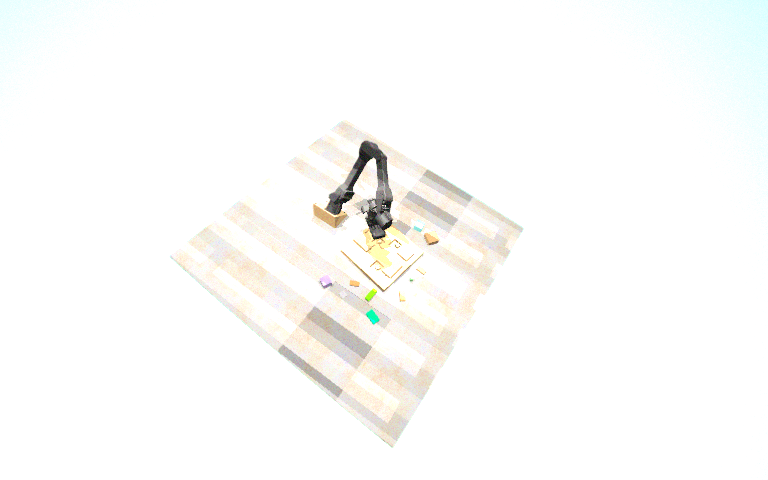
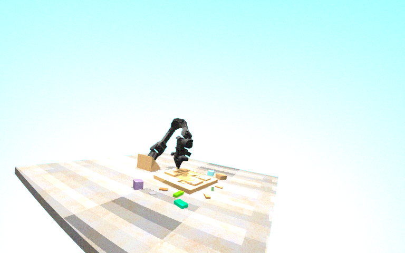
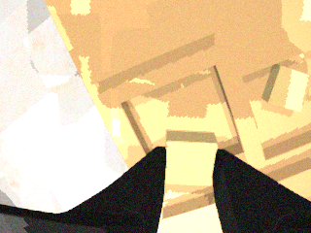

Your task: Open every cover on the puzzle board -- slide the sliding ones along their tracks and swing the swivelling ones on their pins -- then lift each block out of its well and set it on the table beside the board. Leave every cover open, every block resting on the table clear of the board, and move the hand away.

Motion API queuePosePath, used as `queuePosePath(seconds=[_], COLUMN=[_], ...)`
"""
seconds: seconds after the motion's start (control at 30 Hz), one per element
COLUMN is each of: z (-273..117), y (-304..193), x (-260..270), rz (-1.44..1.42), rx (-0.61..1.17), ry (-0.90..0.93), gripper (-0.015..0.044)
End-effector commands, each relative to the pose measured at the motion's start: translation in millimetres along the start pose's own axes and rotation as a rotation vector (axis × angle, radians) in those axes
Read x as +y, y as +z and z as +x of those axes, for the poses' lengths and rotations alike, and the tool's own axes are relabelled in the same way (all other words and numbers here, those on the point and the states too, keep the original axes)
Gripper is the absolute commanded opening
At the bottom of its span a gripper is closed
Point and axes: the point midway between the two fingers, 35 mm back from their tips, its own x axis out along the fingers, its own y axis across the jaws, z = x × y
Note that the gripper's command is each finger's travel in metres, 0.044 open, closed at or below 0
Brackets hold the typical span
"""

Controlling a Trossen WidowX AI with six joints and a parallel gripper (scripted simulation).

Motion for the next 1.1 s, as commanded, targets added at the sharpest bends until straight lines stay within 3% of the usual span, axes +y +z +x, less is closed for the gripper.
queuePosePath(seconds=[0.0, 1.07], z=[-7.2, -62.8], y=[0.5, 16.4], x=[-0.5, -3.7], rz=[-0.006, -0.003], rx=[0.002, 0.012], ry=[-0.005, -0.010], gripper=[0.0080, 0.0080])
